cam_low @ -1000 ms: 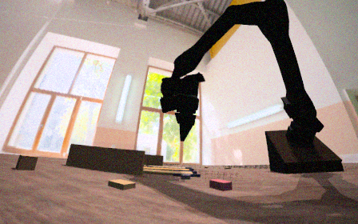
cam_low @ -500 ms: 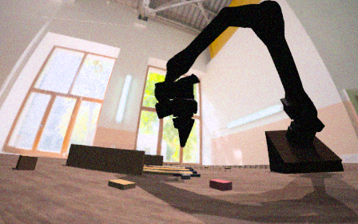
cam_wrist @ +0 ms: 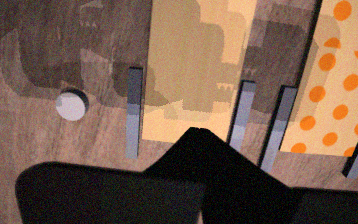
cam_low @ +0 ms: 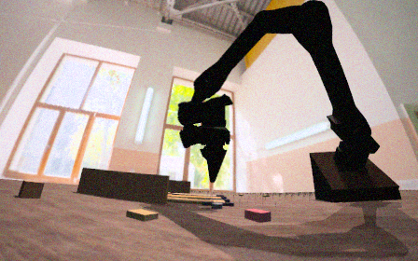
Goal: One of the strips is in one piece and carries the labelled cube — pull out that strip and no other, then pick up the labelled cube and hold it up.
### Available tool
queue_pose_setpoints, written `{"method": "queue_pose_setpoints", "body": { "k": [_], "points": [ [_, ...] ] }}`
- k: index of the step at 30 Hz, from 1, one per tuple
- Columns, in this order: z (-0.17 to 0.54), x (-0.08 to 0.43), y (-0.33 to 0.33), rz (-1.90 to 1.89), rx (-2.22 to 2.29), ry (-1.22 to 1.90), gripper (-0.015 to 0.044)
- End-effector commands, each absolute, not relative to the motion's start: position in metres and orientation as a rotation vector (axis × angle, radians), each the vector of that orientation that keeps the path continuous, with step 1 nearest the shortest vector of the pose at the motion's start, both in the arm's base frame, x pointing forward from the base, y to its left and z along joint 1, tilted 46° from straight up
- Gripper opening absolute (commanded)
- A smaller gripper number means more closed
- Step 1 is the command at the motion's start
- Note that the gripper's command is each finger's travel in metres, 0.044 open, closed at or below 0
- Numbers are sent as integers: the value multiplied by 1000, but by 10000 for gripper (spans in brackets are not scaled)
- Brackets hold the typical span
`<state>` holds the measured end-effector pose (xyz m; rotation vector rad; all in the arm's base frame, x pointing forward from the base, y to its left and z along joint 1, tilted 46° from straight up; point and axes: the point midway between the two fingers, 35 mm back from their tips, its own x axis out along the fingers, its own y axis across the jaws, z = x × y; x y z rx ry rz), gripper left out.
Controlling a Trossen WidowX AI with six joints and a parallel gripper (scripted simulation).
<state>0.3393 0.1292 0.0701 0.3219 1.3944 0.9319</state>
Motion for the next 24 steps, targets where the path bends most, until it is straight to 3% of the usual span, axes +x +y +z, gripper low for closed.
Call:
{"method": "queue_pose_setpoints", "body": {
  "k": [1, 24],
  "points": [
    [64, 338, 135, 929, 324, 1397, 0],
    [44, 334, 159, 933, 327, 1396, 0]
  ]
}}
